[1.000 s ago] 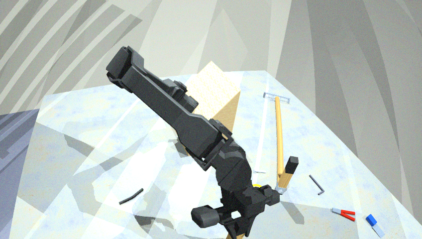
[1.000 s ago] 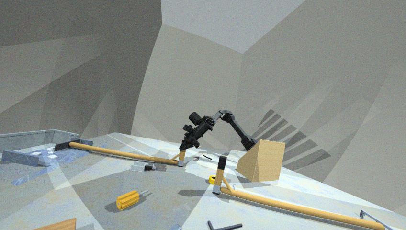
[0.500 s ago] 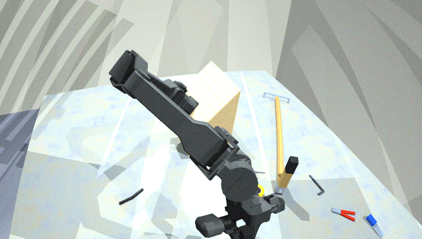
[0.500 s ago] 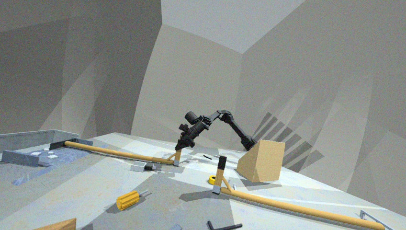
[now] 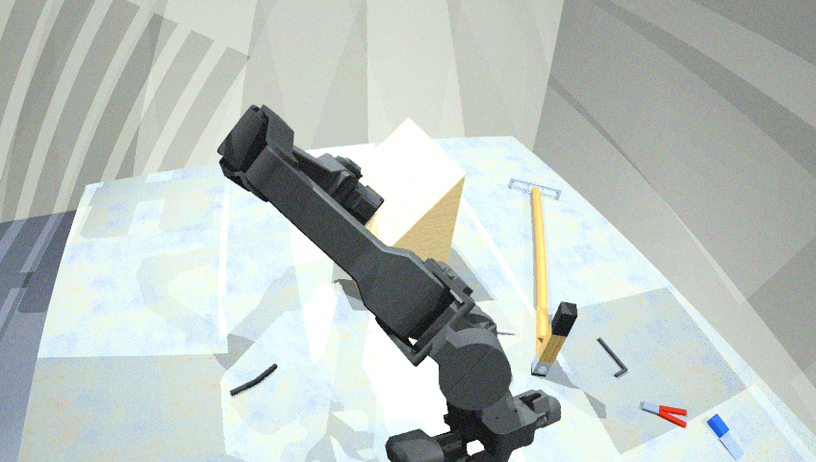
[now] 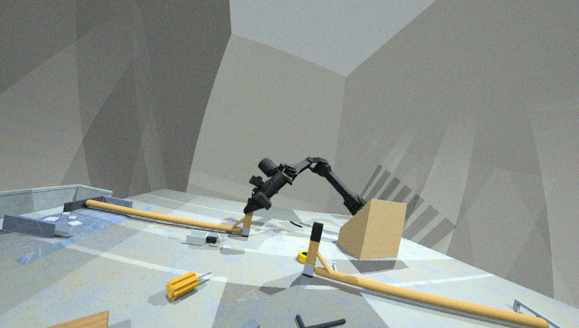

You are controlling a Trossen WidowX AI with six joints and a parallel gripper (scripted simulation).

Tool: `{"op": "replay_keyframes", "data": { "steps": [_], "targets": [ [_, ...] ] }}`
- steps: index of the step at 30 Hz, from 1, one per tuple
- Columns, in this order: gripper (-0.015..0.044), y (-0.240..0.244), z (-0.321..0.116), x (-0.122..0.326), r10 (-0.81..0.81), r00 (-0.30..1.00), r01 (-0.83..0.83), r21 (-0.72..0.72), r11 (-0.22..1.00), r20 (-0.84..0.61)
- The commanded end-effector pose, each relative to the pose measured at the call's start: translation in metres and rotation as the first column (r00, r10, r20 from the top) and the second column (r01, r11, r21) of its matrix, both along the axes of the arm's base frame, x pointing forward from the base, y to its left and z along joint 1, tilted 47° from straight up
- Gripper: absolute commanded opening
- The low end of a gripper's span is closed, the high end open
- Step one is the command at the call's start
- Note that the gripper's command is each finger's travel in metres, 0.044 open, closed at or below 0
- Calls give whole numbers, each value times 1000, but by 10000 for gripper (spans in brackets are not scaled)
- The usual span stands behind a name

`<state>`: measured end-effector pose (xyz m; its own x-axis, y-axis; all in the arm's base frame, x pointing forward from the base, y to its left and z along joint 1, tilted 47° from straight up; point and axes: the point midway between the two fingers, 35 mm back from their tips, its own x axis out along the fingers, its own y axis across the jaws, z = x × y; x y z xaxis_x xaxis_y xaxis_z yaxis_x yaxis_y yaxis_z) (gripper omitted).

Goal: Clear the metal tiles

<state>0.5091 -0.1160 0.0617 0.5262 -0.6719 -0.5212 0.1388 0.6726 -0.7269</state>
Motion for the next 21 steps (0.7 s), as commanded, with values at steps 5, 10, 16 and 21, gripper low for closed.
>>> {"op": "replay_keyframes", "data": {
  "steps": [5,10,16,21],
  "targets": [
    [0,0,0,0,0,1000,0,0,1000,0],
    [0,0,0,1,1,1000,-1,0,1000,1],
    [0,1,1,1,3,1000,-3,0,1000,4],
    [0,3,2,-5,4,1000,-4,0,1000,4]
  ]
}}
